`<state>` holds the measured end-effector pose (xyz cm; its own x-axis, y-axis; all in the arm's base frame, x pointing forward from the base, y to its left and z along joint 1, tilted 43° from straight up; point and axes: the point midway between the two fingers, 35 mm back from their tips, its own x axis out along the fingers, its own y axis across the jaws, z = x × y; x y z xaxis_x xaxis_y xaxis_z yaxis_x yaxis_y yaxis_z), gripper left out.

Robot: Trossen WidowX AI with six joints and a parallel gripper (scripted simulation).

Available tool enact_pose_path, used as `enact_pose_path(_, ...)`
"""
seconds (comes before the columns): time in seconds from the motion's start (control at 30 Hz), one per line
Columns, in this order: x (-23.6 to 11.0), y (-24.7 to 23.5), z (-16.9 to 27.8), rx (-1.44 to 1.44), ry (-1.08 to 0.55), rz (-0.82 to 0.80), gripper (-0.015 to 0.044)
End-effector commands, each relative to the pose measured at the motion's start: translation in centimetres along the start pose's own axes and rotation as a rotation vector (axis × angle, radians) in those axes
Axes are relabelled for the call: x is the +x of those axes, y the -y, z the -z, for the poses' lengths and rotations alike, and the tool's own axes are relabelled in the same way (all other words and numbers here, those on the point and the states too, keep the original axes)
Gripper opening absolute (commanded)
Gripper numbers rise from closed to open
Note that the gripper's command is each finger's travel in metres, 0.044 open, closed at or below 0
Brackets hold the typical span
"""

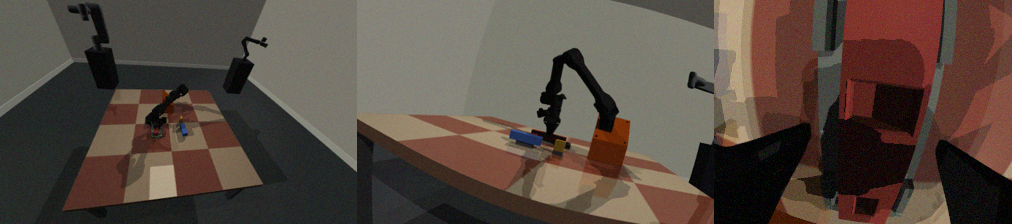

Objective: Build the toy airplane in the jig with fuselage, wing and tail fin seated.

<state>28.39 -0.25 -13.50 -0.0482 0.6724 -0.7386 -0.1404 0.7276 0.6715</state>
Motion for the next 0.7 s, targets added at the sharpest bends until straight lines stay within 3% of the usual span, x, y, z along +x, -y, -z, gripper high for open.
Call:
enact_pose_path(0.0, -2.5, 0.3, -0.3, -0.001, 0.006, 0.007, 0.044)
enact_pose_path(0.17, -10.3, 0.2, 0.0, 0.003, 0.01, 0.007, 0.044)
enact_pose_path(0.67, -10.2, 0.2, -0.3, -0.061, 0.01, 0.008, 0.044)
